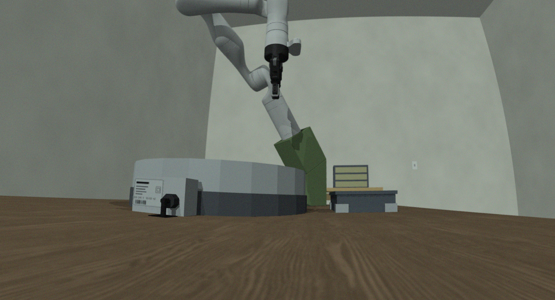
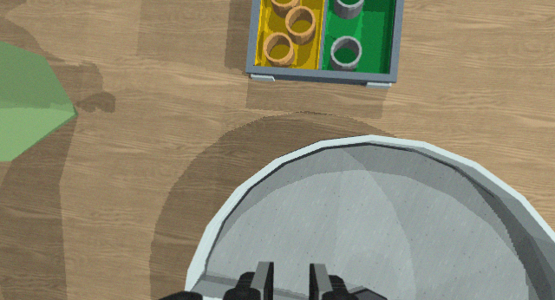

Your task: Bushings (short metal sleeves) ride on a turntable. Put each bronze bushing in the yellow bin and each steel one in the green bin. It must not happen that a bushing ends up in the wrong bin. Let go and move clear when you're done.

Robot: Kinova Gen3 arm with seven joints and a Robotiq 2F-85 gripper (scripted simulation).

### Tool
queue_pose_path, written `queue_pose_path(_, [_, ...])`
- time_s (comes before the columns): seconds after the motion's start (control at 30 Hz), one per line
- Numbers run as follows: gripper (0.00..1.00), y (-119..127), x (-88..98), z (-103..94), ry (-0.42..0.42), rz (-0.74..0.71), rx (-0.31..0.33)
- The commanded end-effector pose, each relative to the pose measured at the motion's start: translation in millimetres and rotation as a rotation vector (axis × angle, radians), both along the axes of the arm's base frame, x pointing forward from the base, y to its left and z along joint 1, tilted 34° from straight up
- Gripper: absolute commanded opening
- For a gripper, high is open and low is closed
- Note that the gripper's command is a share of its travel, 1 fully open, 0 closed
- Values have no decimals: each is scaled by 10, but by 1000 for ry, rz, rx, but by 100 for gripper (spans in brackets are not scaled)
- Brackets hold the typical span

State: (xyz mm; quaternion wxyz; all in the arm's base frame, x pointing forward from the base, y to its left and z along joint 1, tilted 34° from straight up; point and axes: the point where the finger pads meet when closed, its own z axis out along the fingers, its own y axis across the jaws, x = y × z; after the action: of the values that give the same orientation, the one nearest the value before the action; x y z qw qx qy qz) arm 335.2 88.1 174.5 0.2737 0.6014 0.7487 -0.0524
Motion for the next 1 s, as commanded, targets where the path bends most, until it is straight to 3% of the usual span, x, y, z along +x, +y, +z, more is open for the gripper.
queue_pose_path(0.0, [18, 330, 29, 109, -12, 28, 13])
queue_pose_path(0.17, [18, 330, 29, 109, -12, 28, 13])
queue_pose_path(0.33, [18, 815, 36, 372, -12, 28, 13])
queue_pose_path(0.73, [18, 815, 36, 372, -12, 28, 13])
queue_pose_path(0.97, [18, 819, 36, 375, -12, 155, -36])
